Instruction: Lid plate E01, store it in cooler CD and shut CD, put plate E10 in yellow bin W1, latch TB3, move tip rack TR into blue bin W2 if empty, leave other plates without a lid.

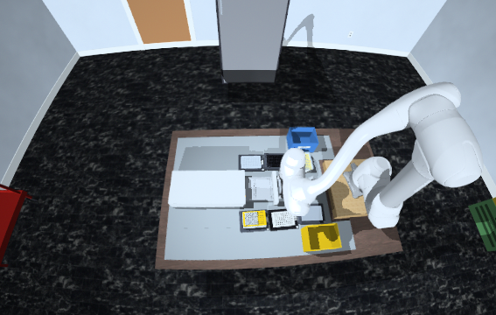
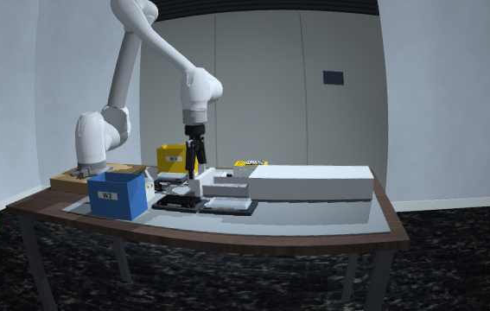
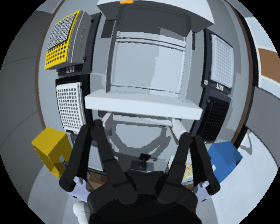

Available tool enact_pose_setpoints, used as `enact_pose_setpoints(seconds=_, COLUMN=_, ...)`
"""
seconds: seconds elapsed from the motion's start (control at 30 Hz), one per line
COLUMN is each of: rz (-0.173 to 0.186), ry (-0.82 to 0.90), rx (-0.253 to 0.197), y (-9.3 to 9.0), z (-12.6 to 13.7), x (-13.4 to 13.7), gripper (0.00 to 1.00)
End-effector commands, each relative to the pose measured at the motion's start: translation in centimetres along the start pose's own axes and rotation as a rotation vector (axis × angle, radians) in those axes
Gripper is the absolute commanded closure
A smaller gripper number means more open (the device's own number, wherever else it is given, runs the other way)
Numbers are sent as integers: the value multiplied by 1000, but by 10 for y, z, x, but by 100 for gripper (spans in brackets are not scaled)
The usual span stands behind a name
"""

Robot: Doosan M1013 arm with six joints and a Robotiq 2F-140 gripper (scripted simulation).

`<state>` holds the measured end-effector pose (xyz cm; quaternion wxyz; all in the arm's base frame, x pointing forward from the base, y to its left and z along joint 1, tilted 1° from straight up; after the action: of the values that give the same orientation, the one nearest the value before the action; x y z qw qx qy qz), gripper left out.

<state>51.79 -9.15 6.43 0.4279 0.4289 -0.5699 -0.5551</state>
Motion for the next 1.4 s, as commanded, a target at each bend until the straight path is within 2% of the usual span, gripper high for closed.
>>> enact_pose_setpoints(seconds=0.0, rz=0, ry=0, rx=0, y=0, z=0, x=0, gripper=100)
enact_pose_setpoints(seconds=0.53, rz=0, ry=0, rx=0, y=0, z=0, x=0, gripper=100)
enact_pose_setpoints(seconds=0.57, rz=0, ry=0, rx=0, y=0, z=0, x=0, gripper=13)
enact_pose_setpoints(seconds=1.13, rz=0, ry=0, rx=0, y=0, z=0, x=0, gripper=13)
enact_pose_setpoints(seconds=1.37, rz=0, ry=0, rx=0, y=7, z=0, x=0, gripper=13)
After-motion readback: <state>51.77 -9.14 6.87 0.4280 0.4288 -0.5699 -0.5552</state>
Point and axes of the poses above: the point where the finger pads meet when closed, its own y axis back along the fingers, its own x axis across the jaws, z = x × y, the point moved 6 cm from there along y, back along the fingers, and after that the axes turned 4 degrees about -y, right-handed, at the moved point
